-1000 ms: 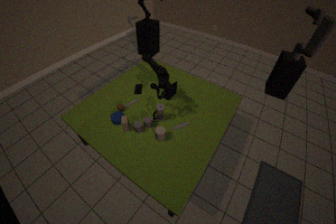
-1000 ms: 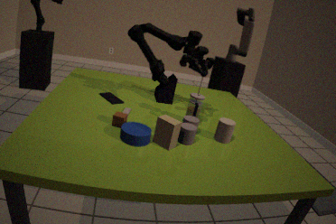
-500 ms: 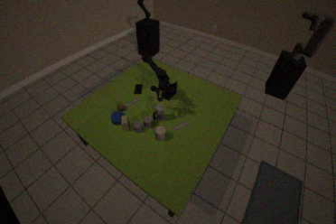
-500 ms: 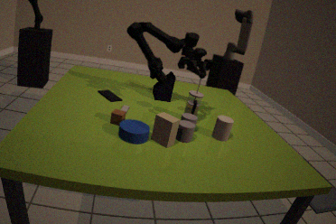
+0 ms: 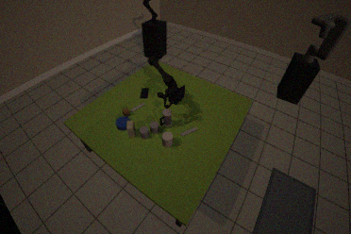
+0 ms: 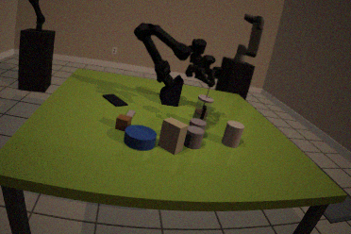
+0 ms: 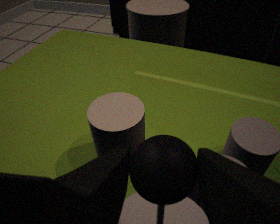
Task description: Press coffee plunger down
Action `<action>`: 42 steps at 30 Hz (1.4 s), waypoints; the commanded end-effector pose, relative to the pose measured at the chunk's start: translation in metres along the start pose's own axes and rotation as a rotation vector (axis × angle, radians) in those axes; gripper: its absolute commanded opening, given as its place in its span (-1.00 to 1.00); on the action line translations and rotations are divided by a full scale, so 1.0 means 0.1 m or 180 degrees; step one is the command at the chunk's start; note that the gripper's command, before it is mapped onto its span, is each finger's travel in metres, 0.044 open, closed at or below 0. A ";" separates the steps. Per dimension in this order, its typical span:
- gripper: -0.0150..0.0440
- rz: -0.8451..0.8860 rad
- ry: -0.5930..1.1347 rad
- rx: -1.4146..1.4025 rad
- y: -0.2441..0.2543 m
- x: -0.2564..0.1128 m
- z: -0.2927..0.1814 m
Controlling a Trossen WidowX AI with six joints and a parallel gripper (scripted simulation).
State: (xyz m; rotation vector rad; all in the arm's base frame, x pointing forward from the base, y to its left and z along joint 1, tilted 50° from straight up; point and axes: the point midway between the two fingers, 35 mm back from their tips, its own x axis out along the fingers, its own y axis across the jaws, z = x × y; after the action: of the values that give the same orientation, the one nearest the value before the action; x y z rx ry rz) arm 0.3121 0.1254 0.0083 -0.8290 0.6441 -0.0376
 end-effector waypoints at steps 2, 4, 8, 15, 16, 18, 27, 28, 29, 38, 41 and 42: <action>-0.06 0.0008 0.0170 -0.0112 0.00 0.10 -0.29; -0.06 0.0006 0.0169 -0.0113 0.00 0.12 -0.31; -0.06 0.0003 0.0165 -0.0115 -0.01 0.16 -0.36; -0.06 -0.0003 0.0161 -0.0117 -0.02 0.23 -0.37; -0.06 -0.0003 0.0161 -0.0117 -0.02 0.24 -0.36; -0.06 -0.0004 0.0161 -0.0116 -0.02 0.25 -0.35; -0.06 -0.0006 0.0160 -0.0115 -0.01 0.27 -0.34; -0.06 -0.0006 0.0160 -0.0115 0.00 0.27 -0.34; -0.06 -0.0006 0.0160 -0.0115 0.00 0.27 -0.33; -0.06 -0.0007 0.0160 -0.0114 0.01 0.27 -0.33; -0.06 -0.0007 0.0160 -0.0114 0.01 0.27 -0.32; -0.06 -0.0007 0.0160 -0.0114 0.01 0.27 -0.32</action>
State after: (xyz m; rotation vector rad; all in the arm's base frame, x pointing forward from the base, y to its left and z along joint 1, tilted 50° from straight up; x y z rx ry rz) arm 0.3171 0.1004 -0.0200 -0.8523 0.6786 -0.0425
